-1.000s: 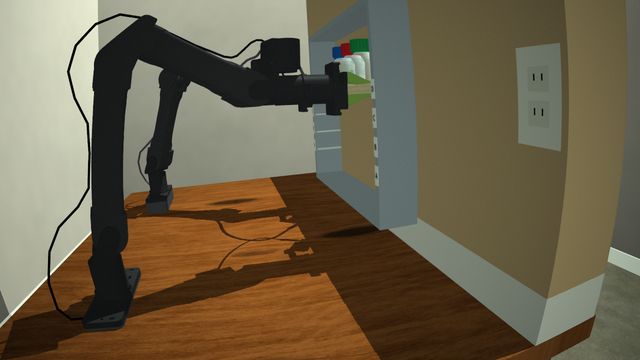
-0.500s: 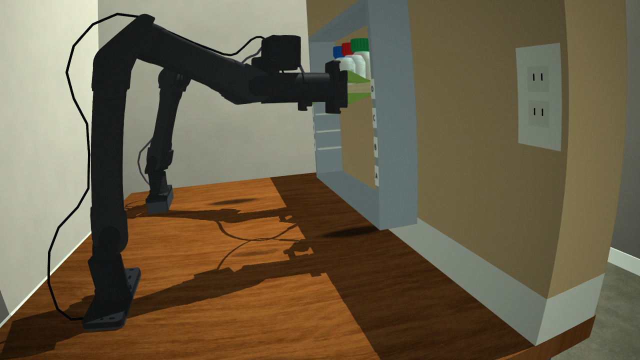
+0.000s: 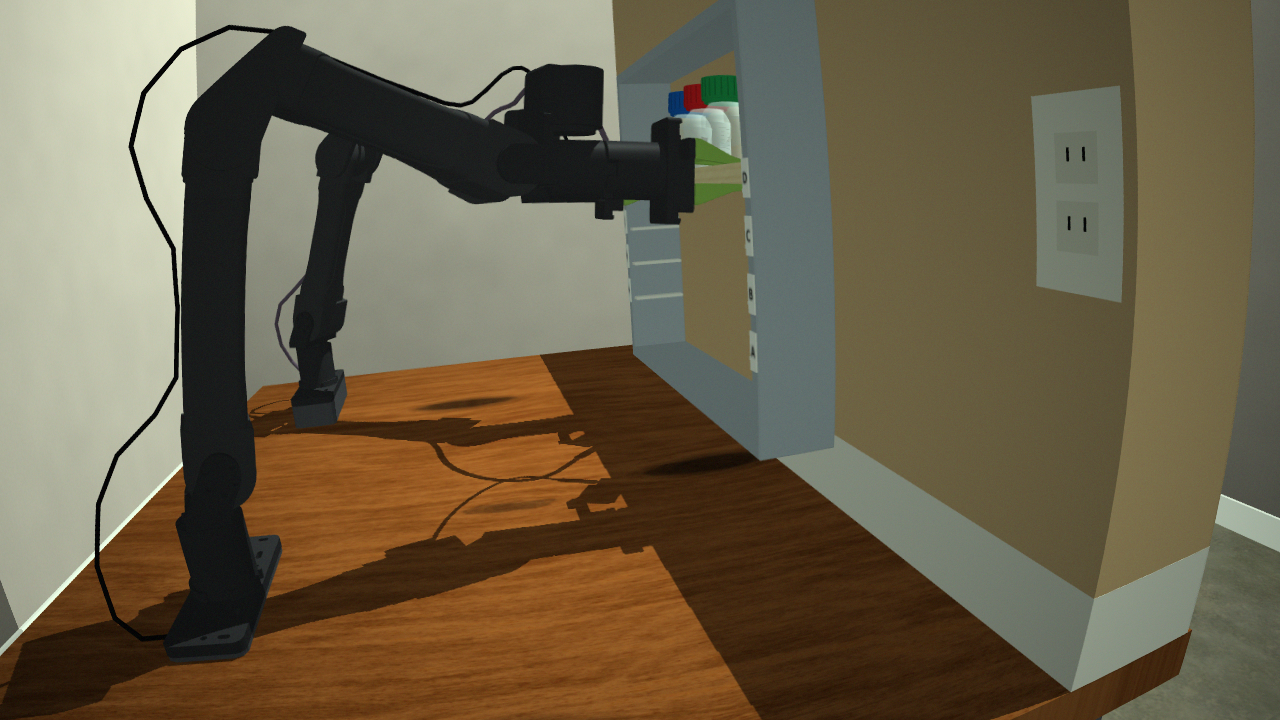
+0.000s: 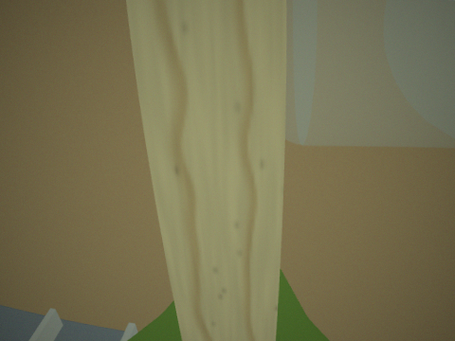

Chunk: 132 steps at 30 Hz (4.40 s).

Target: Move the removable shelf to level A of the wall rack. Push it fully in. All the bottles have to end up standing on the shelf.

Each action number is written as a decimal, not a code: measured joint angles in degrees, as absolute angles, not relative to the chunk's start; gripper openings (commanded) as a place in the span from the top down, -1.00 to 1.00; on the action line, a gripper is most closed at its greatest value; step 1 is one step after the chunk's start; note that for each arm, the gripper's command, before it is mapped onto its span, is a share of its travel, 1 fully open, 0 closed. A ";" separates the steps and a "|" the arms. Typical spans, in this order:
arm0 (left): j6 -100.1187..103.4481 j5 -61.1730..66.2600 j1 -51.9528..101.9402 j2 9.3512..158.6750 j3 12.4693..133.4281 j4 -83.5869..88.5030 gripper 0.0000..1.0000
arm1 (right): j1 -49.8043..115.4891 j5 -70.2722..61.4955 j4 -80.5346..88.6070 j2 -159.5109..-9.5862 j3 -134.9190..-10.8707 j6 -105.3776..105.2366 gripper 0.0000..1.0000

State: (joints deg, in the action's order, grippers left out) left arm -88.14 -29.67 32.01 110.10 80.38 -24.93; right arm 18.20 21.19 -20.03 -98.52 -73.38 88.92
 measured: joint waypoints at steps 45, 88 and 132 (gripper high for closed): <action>-86.70 -29.58 31.99 109.49 83.37 -17.82 1.00 | 18.20 21.17 -12.67 -98.24 -76.93 87.96 1.00; -86.08 -29.65 32.34 107.22 83.94 -13.89 1.00 | 18.57 21.04 -8.64 -96.47 -78.28 87.42 1.00; -85.41 -33.50 36.25 98.00 72.07 -16.05 1.00 | 21.89 24.38 -8.51 -86.28 -67.66 87.09 1.00</action>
State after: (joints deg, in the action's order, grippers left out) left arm -85.41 -33.50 36.25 98.00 72.07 -16.05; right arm 21.89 24.38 -8.51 -86.28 -67.66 87.09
